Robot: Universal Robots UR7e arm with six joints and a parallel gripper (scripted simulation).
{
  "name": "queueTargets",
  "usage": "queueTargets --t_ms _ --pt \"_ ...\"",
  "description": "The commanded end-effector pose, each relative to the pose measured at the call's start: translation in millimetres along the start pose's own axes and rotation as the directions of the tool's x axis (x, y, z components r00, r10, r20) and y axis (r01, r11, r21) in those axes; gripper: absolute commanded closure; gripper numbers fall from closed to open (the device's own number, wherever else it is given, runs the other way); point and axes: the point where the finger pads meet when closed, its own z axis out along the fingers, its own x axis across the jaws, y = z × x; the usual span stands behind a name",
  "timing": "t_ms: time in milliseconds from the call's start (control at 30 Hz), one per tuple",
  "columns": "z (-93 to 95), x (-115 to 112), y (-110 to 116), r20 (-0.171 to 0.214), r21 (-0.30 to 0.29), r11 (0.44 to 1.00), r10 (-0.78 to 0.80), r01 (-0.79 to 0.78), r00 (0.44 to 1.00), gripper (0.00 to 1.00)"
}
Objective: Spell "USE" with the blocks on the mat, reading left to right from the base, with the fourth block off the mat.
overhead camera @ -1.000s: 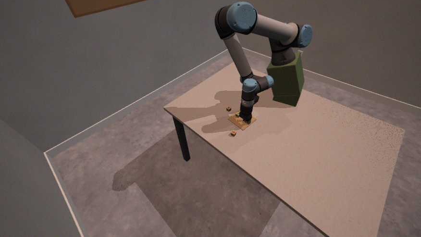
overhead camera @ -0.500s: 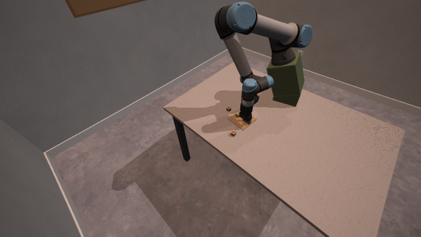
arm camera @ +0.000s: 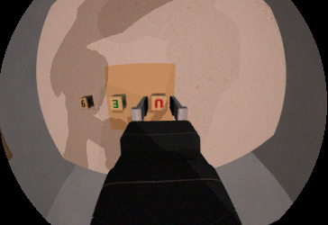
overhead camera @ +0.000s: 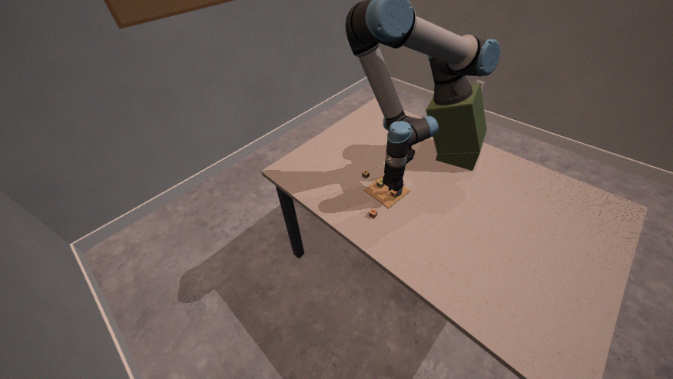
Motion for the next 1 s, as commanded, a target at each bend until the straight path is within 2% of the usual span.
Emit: queueTargets --t_ms 0,100,167,433,767,800,967 --pt "-23.9 0 1 0.000 -0.002 1.000 0.000 0.000 1.000 0.21" --pt "-37.8 0 1 0.000 -0.002 1.000 0.000 0.000 1.000 0.21" --pt "-37.8 0 1 0.000 -0.002 1.000 0.000 0.000 1.000 0.21" --pt "-65.8 0 1 0.000 -0.002 1.000 0.000 0.000 1.000 0.21" --pt "-72.4 0 1 0.000 -0.002 1.000 0.000 0.000 1.000 0.21" --pt "-72.4 0 1 0.000 -0.002 1.000 0.000 0.000 1.000 0.00" --pt "-72.4 0 1 0.000 -0.002 1.000 0.000 0.000 1.000 0.00"
